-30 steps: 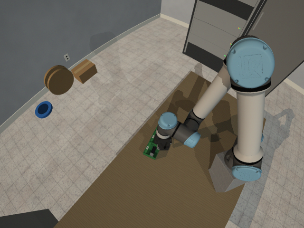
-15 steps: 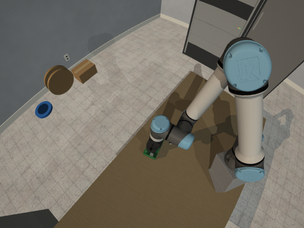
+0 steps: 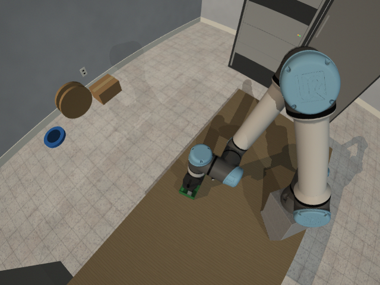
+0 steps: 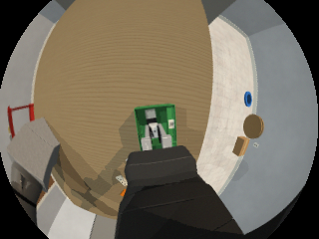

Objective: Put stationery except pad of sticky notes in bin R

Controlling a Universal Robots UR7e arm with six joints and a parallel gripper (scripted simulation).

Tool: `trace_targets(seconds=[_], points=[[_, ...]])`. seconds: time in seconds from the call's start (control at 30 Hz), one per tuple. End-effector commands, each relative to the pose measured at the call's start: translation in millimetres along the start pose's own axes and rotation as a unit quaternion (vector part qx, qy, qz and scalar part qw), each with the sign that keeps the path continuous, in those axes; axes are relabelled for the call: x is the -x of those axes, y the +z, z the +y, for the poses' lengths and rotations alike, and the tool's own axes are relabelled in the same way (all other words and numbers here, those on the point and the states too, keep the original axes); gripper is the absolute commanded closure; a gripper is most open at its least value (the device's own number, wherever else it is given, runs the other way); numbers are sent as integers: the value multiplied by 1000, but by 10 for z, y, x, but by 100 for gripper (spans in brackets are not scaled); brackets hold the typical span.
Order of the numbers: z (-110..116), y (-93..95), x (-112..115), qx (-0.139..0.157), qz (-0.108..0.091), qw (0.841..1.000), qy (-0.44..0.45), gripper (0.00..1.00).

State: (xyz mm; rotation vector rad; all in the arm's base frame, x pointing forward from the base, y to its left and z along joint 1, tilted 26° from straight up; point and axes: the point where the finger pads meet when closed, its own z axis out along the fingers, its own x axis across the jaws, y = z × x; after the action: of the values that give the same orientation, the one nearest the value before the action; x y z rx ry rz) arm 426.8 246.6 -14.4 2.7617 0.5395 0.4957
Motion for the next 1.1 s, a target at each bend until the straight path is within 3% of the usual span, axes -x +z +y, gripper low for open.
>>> trace_targets(seconds=[0.0,0.3,1.07], points=[[5,-4,0,0,1,1000,0,68],[5,-4,1,0,1,1000,0,68],[6,380,1,0,1,1000,0,68]])
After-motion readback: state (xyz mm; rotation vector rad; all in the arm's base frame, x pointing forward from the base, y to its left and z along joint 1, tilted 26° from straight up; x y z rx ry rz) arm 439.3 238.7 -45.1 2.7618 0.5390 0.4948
